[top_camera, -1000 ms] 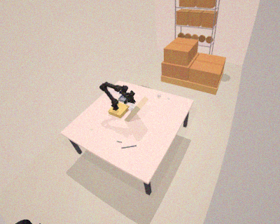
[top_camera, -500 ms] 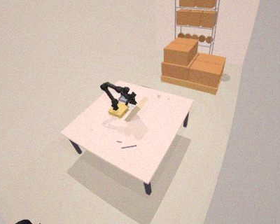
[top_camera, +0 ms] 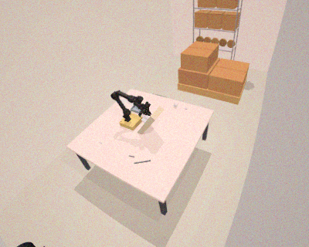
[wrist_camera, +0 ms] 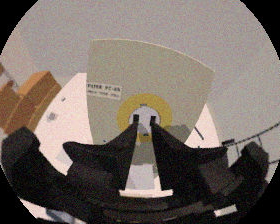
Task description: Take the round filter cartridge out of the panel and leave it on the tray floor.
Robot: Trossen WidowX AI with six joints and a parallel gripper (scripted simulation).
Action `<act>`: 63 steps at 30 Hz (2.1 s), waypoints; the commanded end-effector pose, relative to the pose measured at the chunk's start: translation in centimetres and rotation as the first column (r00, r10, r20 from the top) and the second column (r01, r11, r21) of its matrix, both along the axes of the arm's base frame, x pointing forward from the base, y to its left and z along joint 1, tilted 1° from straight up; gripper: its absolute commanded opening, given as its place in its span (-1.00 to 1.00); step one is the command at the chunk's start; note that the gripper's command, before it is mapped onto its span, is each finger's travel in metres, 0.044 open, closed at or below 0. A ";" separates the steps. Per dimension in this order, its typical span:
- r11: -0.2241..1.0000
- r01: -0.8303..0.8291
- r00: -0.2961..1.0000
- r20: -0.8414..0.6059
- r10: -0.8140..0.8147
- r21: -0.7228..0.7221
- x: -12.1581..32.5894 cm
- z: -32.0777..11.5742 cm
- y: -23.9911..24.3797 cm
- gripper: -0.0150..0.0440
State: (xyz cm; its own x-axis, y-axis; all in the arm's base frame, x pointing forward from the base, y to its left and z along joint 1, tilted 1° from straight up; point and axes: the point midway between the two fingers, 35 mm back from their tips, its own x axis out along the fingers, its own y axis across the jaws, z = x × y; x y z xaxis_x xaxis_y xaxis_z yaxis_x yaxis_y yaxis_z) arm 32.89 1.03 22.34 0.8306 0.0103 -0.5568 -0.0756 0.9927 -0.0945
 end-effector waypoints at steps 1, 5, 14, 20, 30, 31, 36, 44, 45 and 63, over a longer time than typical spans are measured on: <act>1.000 -0.003 1.000 0.001 0.003 0.001 0.1 0.0 0.1 -0.18; 1.000 -0.003 1.000 0.001 0.003 0.000 0.1 0.1 0.0 -0.18; 1.000 -0.003 1.000 0.001 0.003 0.000 0.2 0.2 0.0 -0.18; 1.000 -0.003 1.000 0.001 0.003 0.000 0.2 0.2 0.0 -0.18; 1.000 -0.003 1.000 0.001 0.003 0.000 0.4 0.0 0.0 -0.18; 1.000 -0.003 1.000 0.001 0.003 0.000 0.4 0.0 0.0 -0.18; 1.000 -0.003 1.000 0.001 0.003 0.000 0.4 0.0 0.0 -0.18; 1.000 -0.003 1.000 0.001 0.003 0.001 0.4 -0.1 0.0 -0.18; 1.000 -0.003 1.000 0.001 0.003 0.001 0.4 -0.1 0.0 -0.18; 1.000 -0.003 1.000 0.001 0.003 0.001 0.8 -0.4 0.1 -0.18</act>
